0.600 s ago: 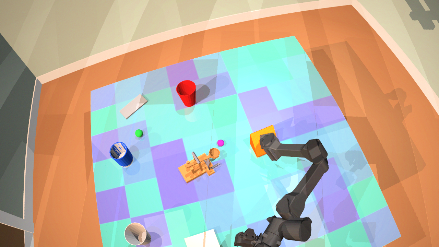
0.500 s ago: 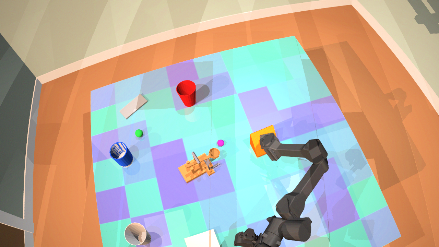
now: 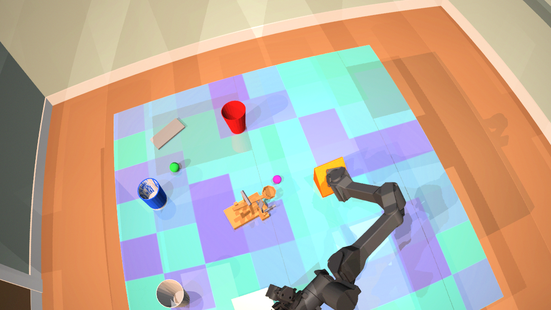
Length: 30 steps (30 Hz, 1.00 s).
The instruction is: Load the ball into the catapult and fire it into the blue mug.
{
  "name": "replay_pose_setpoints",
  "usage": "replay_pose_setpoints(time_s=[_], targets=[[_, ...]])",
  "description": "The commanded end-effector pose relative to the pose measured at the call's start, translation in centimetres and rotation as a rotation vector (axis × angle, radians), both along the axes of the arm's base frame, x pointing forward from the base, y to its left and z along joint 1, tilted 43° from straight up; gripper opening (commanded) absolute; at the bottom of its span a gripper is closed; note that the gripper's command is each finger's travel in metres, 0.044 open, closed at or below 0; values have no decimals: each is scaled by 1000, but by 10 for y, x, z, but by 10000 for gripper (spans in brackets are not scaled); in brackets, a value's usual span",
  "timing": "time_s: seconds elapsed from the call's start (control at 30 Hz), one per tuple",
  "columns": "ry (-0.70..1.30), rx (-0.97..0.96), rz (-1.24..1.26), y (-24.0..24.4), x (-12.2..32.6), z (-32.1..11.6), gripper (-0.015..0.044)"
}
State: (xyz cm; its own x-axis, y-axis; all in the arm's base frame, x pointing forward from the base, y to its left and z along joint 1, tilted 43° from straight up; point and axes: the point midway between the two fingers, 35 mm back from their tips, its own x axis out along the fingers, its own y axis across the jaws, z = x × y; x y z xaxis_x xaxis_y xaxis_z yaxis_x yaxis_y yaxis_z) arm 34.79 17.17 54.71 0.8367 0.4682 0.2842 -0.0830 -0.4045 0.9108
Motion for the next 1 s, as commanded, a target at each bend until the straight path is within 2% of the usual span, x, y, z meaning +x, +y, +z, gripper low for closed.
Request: replay_pose_setpoints(time_s=[0.0, 0.47, 0.97], targets=[[42, -140, -38, -3, 22, -29, 440], [161, -592, -79, -23, 82, -123, 440], [279, -1069, 19, -67, 119, -230, 440]])
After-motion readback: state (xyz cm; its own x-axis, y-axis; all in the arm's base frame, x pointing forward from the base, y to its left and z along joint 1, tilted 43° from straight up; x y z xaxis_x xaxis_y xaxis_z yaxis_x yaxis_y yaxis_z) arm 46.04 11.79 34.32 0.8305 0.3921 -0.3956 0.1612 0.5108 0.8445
